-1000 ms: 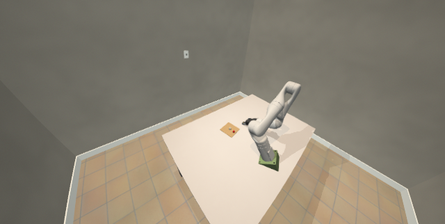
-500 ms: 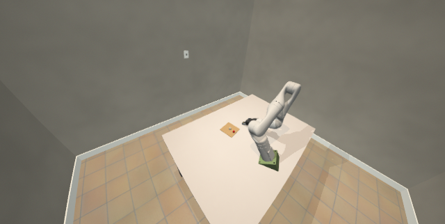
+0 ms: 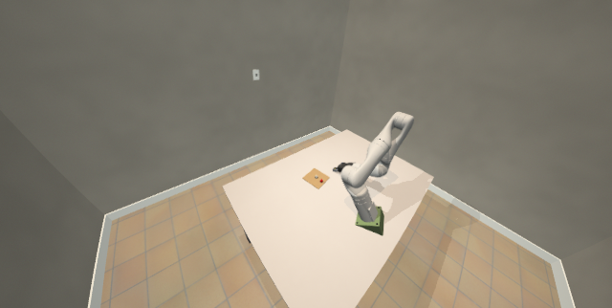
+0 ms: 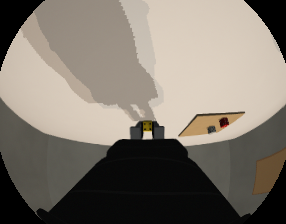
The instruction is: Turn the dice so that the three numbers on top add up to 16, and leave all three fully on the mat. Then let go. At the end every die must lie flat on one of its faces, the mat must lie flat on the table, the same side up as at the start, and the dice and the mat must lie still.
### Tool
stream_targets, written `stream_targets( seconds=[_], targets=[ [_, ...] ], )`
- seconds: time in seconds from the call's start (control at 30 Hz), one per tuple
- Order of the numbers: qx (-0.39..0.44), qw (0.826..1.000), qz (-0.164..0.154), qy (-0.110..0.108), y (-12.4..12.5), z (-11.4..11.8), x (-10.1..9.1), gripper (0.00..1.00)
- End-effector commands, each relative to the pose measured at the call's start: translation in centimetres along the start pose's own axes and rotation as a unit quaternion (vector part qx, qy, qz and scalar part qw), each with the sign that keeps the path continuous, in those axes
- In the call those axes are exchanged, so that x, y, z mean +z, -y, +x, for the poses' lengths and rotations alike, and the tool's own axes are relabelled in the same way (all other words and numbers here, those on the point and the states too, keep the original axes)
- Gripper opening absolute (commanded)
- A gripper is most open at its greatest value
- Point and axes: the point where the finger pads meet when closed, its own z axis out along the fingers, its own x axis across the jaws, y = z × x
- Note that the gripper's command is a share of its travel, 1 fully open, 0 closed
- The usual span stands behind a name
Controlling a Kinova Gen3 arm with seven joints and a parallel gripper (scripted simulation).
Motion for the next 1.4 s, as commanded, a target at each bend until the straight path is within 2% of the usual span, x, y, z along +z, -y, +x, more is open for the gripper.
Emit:
stream_targets(
  seconds=[0.0, 0.13, 0.17, 0.23, 0.27, 0.33, 0.37, 0.43, 0.47, 1.37],
  targets=[
    [0.000, 1.000, 0.000, 0.000, -0.04, -0.02, -0.01, 0.40],
    [0.000, 1.000, 0.000, 0.000, -0.04, -0.02, -0.01, 0.40],
    [0.000, 1.000, 0.000, 0.000, -0.04, -0.02, -0.01, 0.46],
    [0.000, 1.000, 0.000, 0.000, -0.04, -0.02, -0.01, 0.46],
    [0.000, 1.000, 0.000, 0.000, -0.04, -0.02, -0.01, 0.52],
    [0.000, 1.000, 0.000, 0.000, -0.04, -0.02, -0.01, 0.52],
    [0.000, 1.000, 0.000, 0.000, -0.04, -0.02, -0.01, 0.58],
    [0.000, 1.000, 0.000, 0.000, -0.04, -0.02, -0.01, 0.58],
    [0.000, 1.000, 0.000, 0.000, -0.04, -0.02, -0.01, 0.64],
    [0.000, 1.000, 0.000, 0.000, -0.04, -0.02, -0.01, 0.64]
  ],
)
